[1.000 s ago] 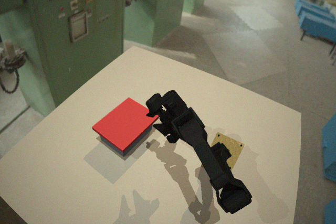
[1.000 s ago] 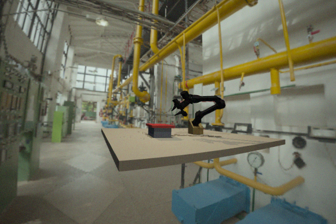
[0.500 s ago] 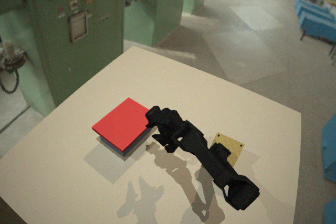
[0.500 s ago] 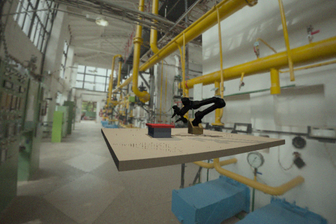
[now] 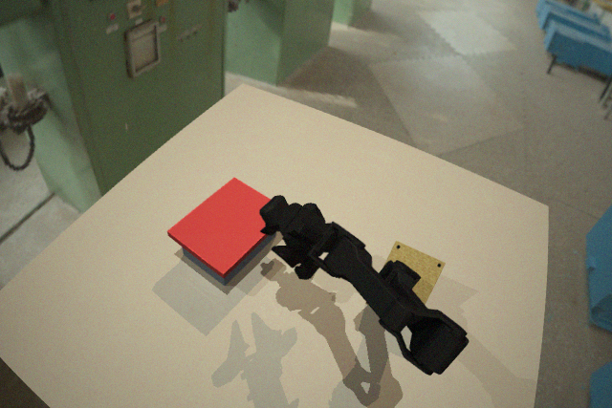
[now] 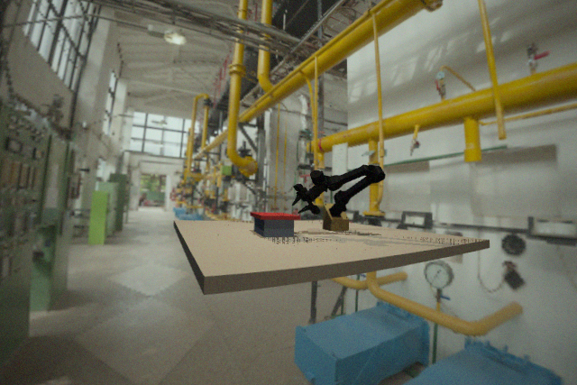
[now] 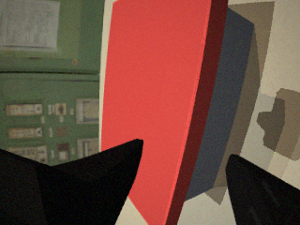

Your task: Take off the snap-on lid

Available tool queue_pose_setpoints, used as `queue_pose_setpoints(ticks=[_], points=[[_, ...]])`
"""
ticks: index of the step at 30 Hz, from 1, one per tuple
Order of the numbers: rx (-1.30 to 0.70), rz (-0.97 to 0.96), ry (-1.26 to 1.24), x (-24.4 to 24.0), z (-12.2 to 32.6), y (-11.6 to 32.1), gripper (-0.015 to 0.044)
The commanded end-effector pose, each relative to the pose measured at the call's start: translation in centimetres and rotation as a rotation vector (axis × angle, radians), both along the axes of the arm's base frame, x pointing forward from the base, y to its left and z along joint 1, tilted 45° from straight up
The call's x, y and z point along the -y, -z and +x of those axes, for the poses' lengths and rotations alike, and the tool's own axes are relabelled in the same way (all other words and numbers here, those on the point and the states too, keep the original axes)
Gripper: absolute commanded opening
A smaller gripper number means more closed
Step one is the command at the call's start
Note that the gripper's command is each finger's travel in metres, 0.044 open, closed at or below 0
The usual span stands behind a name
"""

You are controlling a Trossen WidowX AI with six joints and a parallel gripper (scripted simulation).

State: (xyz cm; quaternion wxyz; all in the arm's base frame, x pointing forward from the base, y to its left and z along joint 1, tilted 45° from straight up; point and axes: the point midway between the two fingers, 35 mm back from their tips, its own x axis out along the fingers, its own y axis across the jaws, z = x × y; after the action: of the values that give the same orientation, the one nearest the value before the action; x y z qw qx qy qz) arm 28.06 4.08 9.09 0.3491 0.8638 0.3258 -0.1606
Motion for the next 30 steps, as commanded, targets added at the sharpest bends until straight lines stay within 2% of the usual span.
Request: queue_pose_setpoints(ticks=[1,30], points=[[0.000,-0.003,0.004,-0.2,0.5,0.2,0.0235],[0.003,0.004,0.007,-2.4,3.7,2.6,0.0235]])
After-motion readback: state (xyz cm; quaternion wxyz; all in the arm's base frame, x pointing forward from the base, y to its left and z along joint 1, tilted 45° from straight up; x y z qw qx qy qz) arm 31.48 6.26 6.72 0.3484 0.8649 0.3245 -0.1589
